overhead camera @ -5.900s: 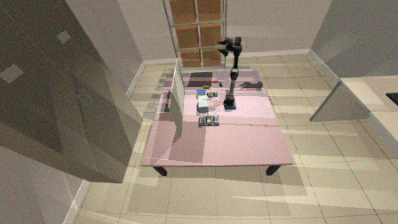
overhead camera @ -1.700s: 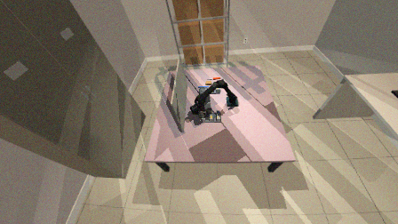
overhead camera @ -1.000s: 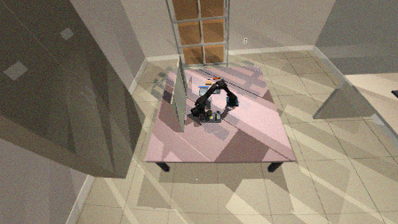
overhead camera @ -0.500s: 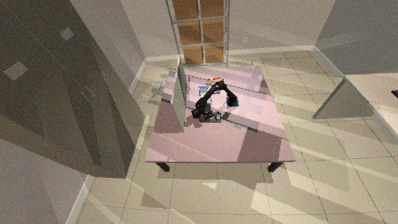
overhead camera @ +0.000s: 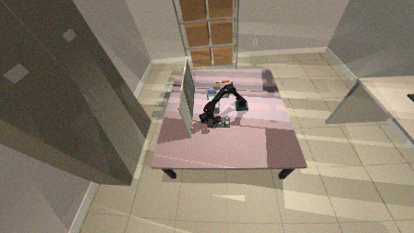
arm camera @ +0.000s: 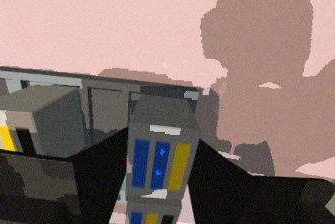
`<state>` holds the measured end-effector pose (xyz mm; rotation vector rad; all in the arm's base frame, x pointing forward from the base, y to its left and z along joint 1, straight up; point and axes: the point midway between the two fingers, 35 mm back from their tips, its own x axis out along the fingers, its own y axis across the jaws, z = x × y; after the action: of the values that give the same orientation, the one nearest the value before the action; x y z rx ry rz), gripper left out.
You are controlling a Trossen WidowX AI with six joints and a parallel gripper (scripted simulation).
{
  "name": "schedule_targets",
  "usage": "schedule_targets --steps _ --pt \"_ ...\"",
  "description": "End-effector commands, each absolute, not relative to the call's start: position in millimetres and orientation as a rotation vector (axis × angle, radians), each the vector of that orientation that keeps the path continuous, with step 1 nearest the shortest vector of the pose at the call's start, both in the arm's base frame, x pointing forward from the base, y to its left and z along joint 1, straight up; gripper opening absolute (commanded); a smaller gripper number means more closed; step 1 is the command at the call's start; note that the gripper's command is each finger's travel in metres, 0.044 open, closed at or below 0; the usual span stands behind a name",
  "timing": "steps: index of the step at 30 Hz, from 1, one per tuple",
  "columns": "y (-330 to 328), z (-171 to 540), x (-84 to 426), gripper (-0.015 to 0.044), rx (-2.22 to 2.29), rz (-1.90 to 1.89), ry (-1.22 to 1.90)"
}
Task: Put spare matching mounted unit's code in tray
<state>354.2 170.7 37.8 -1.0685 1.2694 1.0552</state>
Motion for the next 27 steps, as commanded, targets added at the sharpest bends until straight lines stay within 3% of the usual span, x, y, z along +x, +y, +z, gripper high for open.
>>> schedule_targets --steps 1,3,12,27 --pt "171 38 354 0.0043 -1.069 1.055 1.269" --pt "171 38 354 0.0 -1.069 1.055 1.269" --pt "171 42 355 0.0 -1.068 1.055 1.269" --pt "170 117 352 0.0 -1.067 1.055 1.27"
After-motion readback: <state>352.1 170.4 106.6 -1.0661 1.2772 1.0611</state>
